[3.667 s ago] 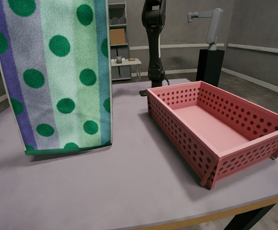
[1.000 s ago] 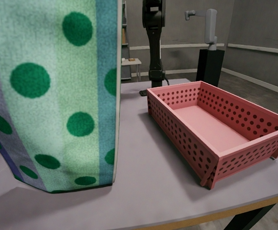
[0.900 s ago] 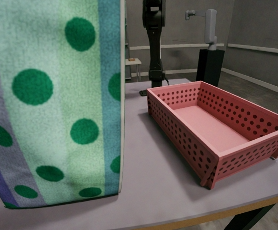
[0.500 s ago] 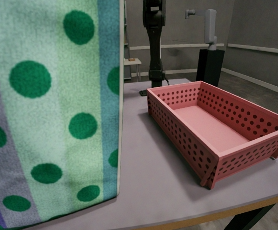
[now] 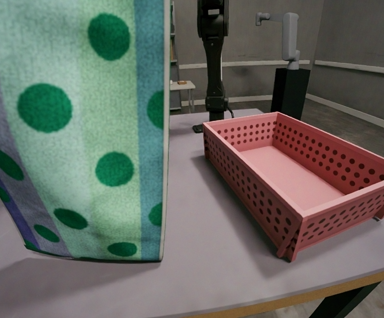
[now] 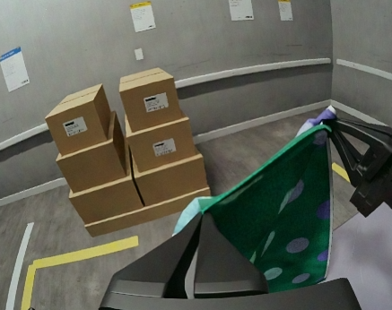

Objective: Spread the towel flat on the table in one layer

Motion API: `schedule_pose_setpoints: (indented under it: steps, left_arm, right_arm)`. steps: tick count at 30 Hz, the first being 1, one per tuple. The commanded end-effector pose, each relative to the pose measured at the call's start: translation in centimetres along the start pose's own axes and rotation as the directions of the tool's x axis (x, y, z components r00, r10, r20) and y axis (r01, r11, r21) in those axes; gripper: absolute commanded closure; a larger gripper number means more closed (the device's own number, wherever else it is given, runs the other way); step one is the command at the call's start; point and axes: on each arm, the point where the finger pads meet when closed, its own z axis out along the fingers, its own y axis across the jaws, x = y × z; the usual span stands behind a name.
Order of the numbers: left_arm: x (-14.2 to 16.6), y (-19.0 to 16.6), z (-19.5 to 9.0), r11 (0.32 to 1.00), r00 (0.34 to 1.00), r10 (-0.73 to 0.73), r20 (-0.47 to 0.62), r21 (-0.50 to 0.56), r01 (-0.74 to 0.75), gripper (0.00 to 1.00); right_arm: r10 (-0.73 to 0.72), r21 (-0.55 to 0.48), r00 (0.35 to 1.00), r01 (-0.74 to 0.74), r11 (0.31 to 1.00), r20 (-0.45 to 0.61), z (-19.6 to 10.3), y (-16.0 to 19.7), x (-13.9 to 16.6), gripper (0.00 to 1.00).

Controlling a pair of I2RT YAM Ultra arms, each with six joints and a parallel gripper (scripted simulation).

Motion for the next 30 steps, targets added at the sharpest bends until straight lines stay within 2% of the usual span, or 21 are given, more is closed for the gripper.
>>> schedule_pose_setpoints:
  steps: [1, 29, 30]
  left_arm:
    - [-1.6, 1.2, -1.4, 0.999, 0.999, -0.008, 0.036, -0.031, 0.009, 1.0]
    - [-1.6, 1.2, -1.4, 0.999, 0.999, -0.008, 0.036, -0.031, 0.009, 1.0]
    - [-0.6, -1.1, -0.6, 1.0, 0.999, -0.003, 0.043, 0.01, 0.002, 1.0]
  right_arm:
    - [-0.004, 0.037, 0.996, 0.001, 0.999, 0.09, -0.5, -1.4, -4.7, 1.0]
    - [-0.004, 0.037, 0.996, 0.001, 0.999, 0.09, -0.5, -1.4, -4.7, 1.0]
    - [-0.003, 0.04, 1.0, 0.002, 0.999, 0.018, -0.7, -1.6, -1.7, 1.0]
